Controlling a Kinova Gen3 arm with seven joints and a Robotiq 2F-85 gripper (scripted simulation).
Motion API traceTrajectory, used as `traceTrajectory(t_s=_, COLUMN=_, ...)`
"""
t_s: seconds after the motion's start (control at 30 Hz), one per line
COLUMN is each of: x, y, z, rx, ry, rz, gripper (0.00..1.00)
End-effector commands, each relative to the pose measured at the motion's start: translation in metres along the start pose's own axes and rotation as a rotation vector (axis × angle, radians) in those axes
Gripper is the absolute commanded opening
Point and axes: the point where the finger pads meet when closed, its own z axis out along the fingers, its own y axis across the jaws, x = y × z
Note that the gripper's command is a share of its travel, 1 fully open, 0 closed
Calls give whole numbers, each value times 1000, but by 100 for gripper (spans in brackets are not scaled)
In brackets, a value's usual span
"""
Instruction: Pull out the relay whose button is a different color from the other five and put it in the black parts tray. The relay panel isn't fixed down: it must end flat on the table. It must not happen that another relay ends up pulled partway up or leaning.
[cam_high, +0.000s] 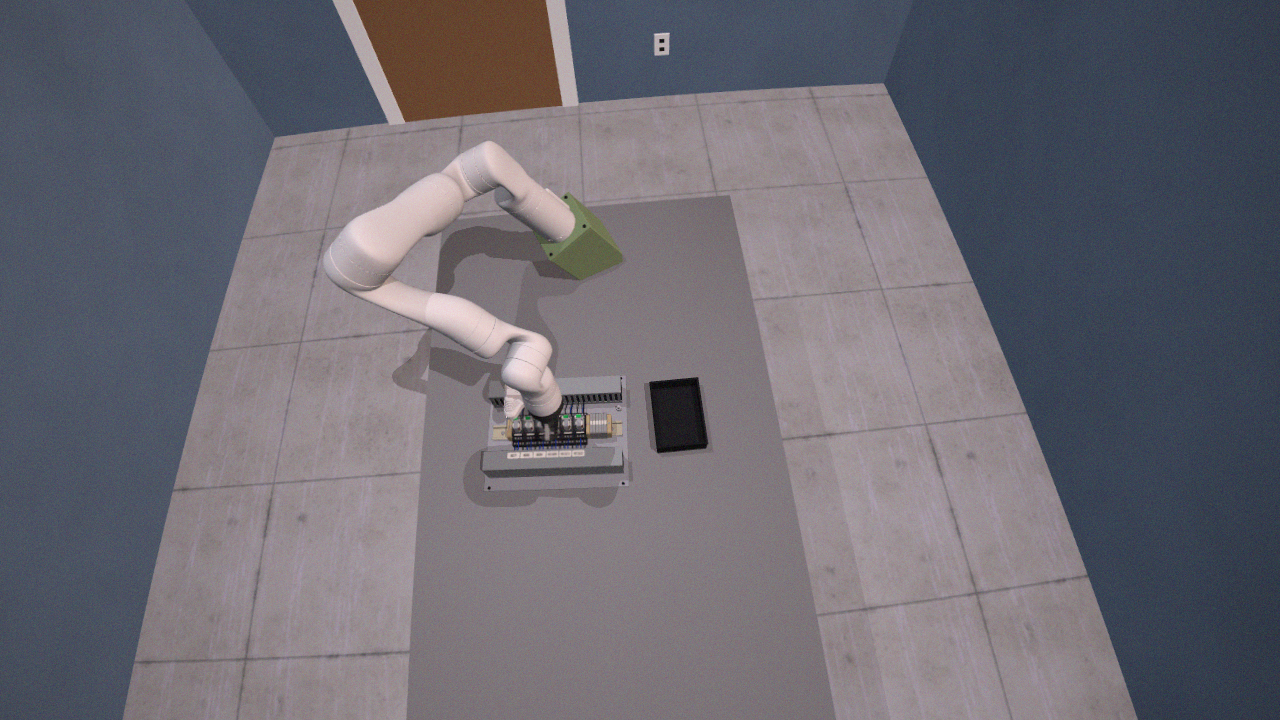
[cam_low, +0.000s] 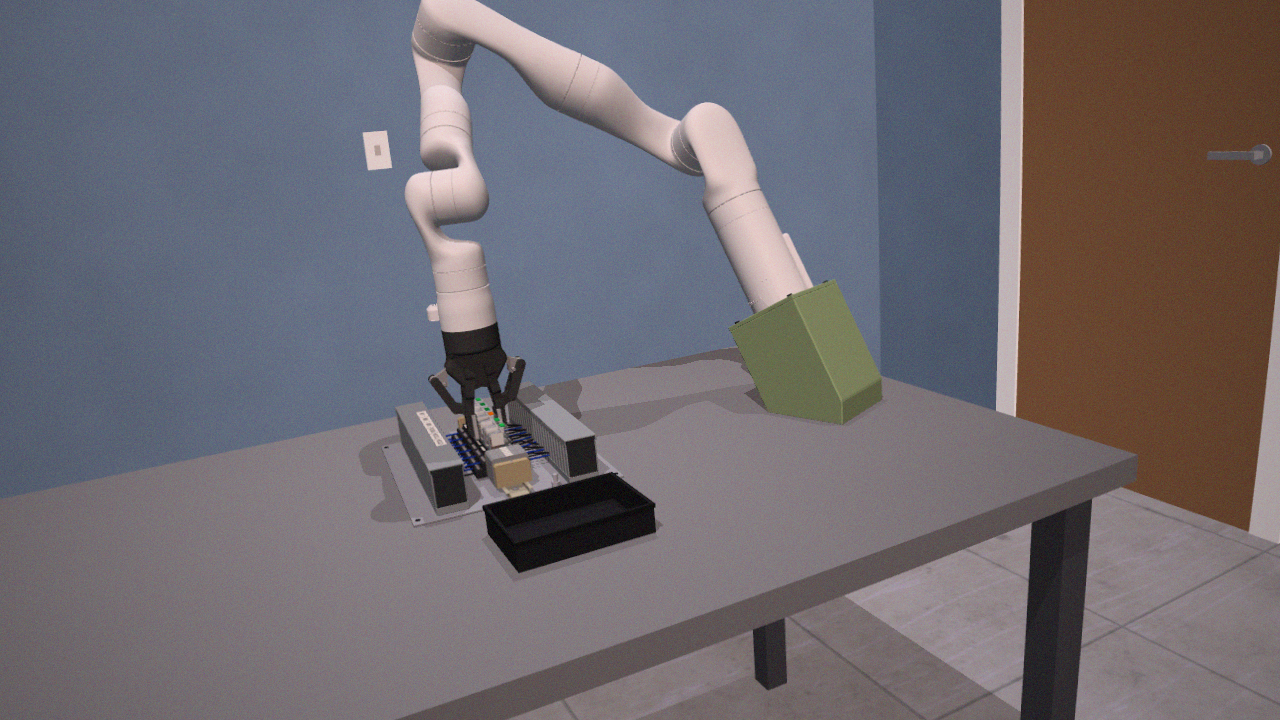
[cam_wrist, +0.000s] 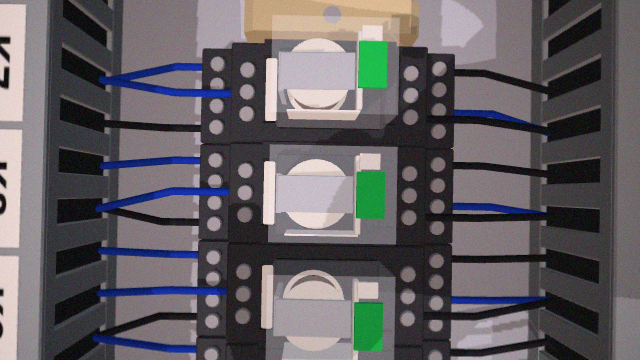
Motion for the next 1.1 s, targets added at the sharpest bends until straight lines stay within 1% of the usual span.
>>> traceTrajectory(t_s=0.0, x=0, y=-1, z=1, rx=-6, ry=-1, rz=-3, gripper=0)
traceTrajectory(t_s=0.27, x=-1, y=-2, z=1, rx=-13, ry=-1, rz=-3, gripper=0)
traceTrajectory(t_s=0.5, x=-1, y=-2, z=0, rx=-34, ry=-1, rz=-3, gripper=0)
traceTrajectory(t_s=0.83, x=-1, y=-2, z=0, rx=-40, ry=-1, rz=-3, gripper=0)
traceTrajectory(t_s=1.07, x=-1, y=-3, z=0, rx=-61, ry=-1, rz=-3, gripper=0)
